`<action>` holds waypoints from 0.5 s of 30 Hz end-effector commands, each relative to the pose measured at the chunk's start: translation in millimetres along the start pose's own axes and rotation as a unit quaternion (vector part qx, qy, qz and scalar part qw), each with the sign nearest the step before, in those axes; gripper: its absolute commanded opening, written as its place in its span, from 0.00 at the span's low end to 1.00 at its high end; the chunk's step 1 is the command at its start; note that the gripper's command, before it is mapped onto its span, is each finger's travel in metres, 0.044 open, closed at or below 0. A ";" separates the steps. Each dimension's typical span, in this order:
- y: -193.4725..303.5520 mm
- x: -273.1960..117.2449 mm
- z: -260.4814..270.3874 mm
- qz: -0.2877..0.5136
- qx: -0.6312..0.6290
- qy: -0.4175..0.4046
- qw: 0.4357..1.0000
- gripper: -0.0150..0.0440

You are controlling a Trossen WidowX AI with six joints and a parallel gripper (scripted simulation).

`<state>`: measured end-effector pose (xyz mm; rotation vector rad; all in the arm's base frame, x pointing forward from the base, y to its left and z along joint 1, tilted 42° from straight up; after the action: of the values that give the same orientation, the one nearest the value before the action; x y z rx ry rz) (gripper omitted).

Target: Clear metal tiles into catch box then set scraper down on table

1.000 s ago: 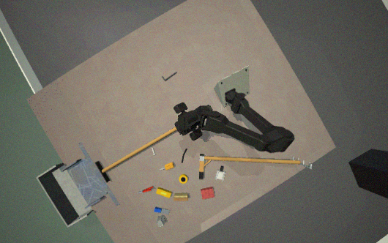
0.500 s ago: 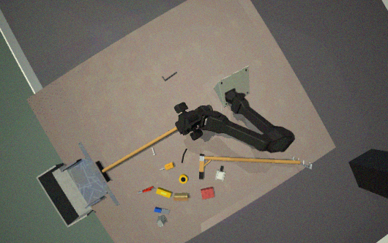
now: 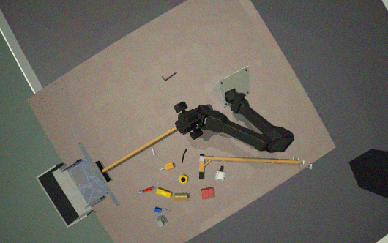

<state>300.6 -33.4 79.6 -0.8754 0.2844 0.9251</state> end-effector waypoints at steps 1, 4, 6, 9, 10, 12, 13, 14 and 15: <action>-0.5 -0.5 -3.1 -0.003 -0.001 0.000 1.000 0.25; 0.1 0.1 -0.4 0.000 0.000 0.000 1.000 0.39; 0.1 0.1 -0.4 0.000 0.000 0.000 1.000 0.48; 0.1 0.1 -0.4 0.000 0.000 0.000 1.000 0.61; 0.1 0.1 -0.4 0.000 0.000 0.000 1.000 0.65; 0.1 0.1 -0.4 0.000 0.000 0.000 1.000 0.74; 0.1 0.1 -0.4 0.000 0.000 0.000 1.000 0.79; 0.1 0.1 -0.4 0.000 0.000 0.000 1.000 0.83; 0.1 0.1 -0.4 0.000 0.000 0.000 1.000 0.88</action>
<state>300.5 -33.4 79.1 -0.8732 0.2826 0.9264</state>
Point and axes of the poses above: the point midway between the two fingers, 35 mm back from their tips, its own x axis out along the fingers, its own z axis across the jaws, y = z × x, the point moved 2 cm from there along -x, back along the fingers, and after that the axes turned 4 degrees about -x, right-handed, at the moved point
